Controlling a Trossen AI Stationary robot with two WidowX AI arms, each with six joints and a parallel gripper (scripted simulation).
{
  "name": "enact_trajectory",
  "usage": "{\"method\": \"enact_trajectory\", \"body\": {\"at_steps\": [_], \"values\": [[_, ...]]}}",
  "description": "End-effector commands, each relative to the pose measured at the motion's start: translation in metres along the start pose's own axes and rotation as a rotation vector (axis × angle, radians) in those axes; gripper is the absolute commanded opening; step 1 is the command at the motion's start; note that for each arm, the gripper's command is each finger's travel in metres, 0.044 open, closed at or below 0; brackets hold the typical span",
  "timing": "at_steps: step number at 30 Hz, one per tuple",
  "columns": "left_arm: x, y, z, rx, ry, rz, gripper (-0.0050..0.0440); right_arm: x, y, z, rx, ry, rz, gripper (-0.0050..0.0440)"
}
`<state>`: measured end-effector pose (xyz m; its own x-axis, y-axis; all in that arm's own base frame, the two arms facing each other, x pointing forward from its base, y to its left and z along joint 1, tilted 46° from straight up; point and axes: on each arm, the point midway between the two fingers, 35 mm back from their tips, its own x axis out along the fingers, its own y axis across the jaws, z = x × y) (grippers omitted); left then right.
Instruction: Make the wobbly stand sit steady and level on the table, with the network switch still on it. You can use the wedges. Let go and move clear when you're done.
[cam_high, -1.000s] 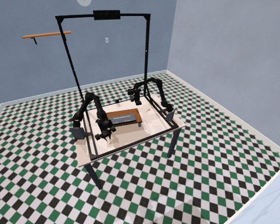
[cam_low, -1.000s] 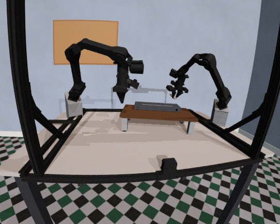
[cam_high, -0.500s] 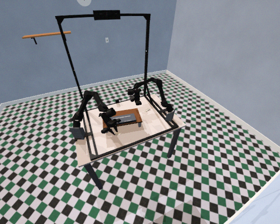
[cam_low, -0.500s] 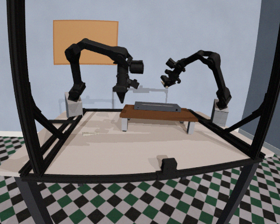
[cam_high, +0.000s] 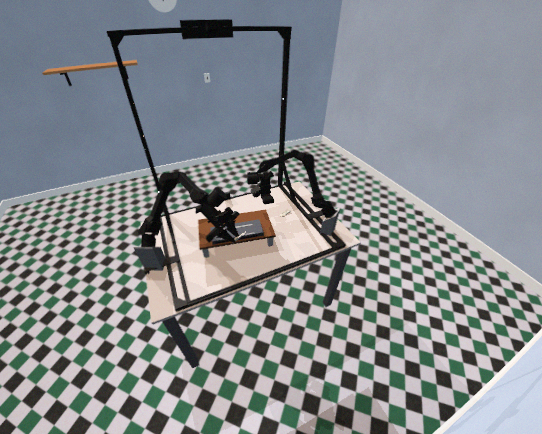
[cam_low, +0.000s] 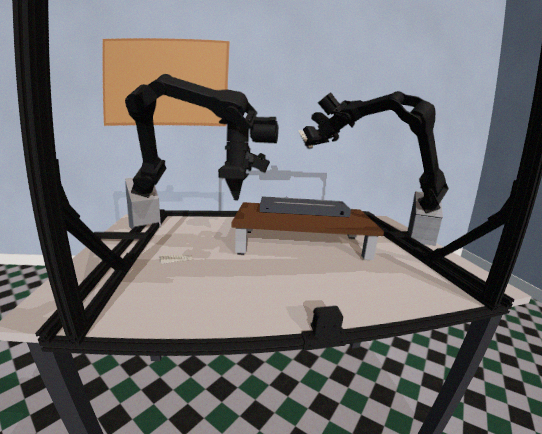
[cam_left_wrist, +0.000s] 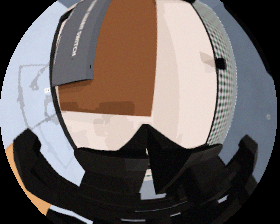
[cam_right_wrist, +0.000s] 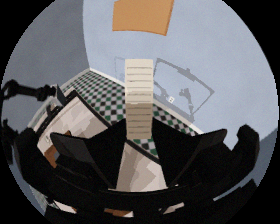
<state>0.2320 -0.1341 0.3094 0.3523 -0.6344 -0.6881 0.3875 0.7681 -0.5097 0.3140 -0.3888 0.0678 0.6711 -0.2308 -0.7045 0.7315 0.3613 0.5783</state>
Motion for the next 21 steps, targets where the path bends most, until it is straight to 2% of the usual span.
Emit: {"method": "enact_trajectory", "body": {"at_steps": [1, 3, 10, 20, 21], "values": [[0.000, 0.000, 0.000, 0.000, 0.000, 0.000, 0.0000, -0.027, 0.033, 0.049, -0.108, -0.162, 0.040, 0.0000], [0.000, 0.000, 0.000, 0.000, 0.000, 0.000, 0.0000, -0.041, 0.047, 0.068, -0.154, -0.233, 0.054, 0.0000], [0.000, 0.000, 0.000, 0.000, 0.000, 0.000, 0.0000, -0.046, 0.050, 0.069, -0.158, -0.244, 0.061, 0.0000], [0.000, 0.000, 0.000, 0.000, 0.000, 0.000, 0.0000, -0.132, 0.119, 0.142, -0.355, -0.584, 0.117, 0.0000], [0.000, 0.000, 0.000, 0.000, 0.000, 0.000, 0.0000, -0.132, 0.119, 0.142, -0.355, -0.584, 0.117, 0.0000]]}}
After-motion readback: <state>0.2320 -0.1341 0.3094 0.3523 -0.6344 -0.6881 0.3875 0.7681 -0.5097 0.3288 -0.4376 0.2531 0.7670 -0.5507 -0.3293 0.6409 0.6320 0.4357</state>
